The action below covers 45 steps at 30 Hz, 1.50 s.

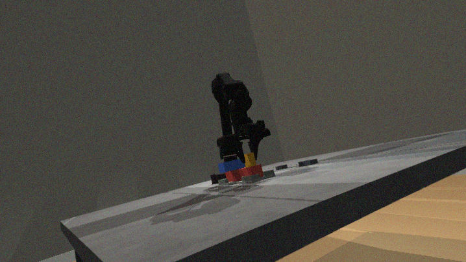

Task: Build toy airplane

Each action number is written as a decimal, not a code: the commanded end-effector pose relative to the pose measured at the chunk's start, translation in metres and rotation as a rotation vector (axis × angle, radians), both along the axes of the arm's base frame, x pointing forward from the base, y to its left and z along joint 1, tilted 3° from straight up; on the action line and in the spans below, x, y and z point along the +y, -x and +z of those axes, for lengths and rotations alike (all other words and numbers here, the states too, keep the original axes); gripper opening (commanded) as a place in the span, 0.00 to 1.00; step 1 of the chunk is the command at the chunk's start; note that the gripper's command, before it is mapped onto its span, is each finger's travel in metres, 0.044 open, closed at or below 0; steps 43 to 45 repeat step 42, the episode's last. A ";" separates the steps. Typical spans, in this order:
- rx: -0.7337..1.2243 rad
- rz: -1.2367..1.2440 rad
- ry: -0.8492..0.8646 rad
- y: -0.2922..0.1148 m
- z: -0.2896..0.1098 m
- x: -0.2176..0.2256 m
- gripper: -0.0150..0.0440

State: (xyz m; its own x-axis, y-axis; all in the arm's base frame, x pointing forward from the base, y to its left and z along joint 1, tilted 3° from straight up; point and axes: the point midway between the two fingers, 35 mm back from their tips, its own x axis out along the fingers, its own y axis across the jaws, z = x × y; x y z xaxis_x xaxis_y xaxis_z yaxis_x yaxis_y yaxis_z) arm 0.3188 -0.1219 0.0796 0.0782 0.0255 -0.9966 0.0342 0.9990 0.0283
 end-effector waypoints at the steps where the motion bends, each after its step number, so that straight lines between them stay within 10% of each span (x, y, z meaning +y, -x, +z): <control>1: 0.000 0.000 0.000 0.000 0.000 0.000 0.69; 15: 0.004 -0.002 -0.001 0.007 0.092 -0.003 0.69; 45: 0.003 -0.002 -0.001 0.004 0.092 -0.003 0.69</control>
